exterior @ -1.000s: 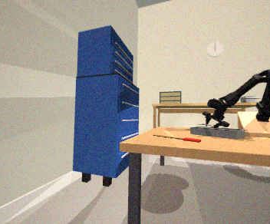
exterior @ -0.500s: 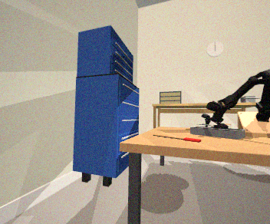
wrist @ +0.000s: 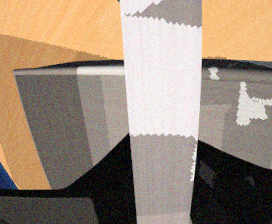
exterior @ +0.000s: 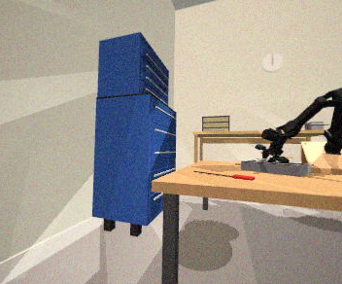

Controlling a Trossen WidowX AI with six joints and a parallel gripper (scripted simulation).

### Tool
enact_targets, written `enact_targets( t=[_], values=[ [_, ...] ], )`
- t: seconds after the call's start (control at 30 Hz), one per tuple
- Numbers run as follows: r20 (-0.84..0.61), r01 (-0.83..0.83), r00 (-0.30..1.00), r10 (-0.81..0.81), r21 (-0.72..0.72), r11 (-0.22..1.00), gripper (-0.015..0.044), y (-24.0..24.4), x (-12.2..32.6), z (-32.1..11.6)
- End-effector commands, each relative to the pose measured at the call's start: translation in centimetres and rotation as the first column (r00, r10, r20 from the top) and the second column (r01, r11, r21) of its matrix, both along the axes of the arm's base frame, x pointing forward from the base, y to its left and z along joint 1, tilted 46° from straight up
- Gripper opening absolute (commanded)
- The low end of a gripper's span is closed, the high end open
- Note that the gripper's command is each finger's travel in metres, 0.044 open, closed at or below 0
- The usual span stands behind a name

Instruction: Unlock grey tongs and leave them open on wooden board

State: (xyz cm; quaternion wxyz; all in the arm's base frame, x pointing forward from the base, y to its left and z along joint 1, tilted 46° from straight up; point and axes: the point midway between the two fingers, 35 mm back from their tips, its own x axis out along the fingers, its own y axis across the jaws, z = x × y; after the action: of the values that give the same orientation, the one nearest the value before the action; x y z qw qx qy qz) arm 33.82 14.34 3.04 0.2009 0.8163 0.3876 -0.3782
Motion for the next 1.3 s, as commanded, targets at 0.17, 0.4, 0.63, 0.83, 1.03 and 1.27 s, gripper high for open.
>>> enact_targets(
  t=[0.17,0.4,0.63,0.83,1.03,1.27],
  values=[
    [-0.002,0.002,1.0,-0.002,-0.006,1.0,-0.015,-2.7,0.5,2.5],
    [-0.003,0.005,1.0,-0.005,-0.007,1.0,-0.015,-5.6,0.3,5.3],
    [-0.005,0.003,1.0,-0.003,-0.007,1.0,-0.015,-5.6,0.3,5.3],
    [-0.058,-0.052,0.997,0.052,0.008,0.999,-0.015,-5.4,0.3,5.1],
    [-0.127,-0.124,0.984,0.129,0.045,0.991,-0.015,-5.2,0.2,4.9],
    [-0.194,-0.194,0.958,0.212,0.11,0.975,-0.015,-5.1,0.1,4.9]
  ],
)
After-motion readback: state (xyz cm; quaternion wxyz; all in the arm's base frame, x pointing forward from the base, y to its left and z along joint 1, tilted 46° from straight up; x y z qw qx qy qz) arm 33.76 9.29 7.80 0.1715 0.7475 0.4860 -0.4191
